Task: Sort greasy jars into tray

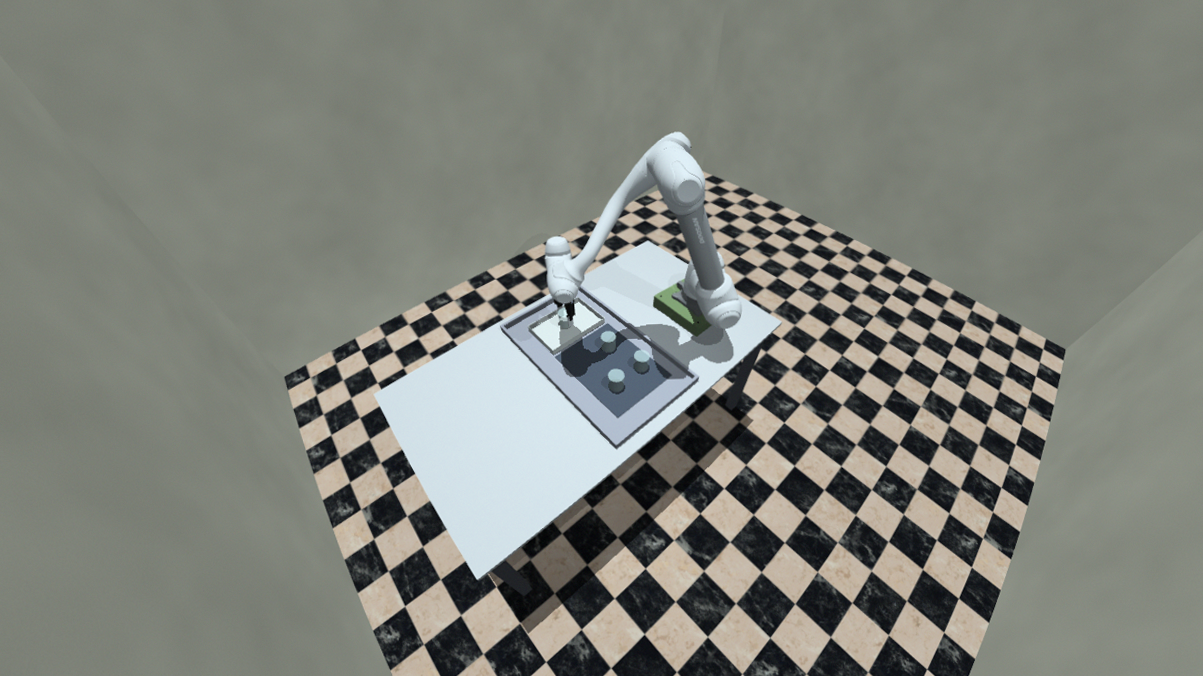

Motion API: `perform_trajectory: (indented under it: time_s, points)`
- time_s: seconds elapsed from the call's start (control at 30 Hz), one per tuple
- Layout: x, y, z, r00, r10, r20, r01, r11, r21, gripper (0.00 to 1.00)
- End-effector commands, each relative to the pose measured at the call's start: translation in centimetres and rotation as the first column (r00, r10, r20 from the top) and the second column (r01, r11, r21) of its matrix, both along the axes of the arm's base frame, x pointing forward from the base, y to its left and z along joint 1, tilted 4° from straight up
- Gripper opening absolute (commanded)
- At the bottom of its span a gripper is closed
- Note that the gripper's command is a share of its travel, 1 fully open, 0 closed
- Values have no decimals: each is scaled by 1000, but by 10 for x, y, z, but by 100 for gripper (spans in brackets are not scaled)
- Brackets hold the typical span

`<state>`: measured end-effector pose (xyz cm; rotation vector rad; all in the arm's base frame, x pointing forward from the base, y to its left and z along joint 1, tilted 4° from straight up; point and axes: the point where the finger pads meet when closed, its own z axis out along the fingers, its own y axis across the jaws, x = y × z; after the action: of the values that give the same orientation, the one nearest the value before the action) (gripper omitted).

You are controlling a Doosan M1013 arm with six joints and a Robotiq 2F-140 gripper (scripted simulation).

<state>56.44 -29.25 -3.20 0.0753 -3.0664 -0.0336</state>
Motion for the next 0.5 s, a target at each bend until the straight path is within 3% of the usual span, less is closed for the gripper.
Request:
perform_trajectory:
  time_s: [0.0, 0.47]
  points:
    - [0, 0, -4, 1000, 0, 0, 0, 1000, 0, 0]
    - [-1, 0, -15, 1000, 0, 0, 0, 1000, 0, 0]
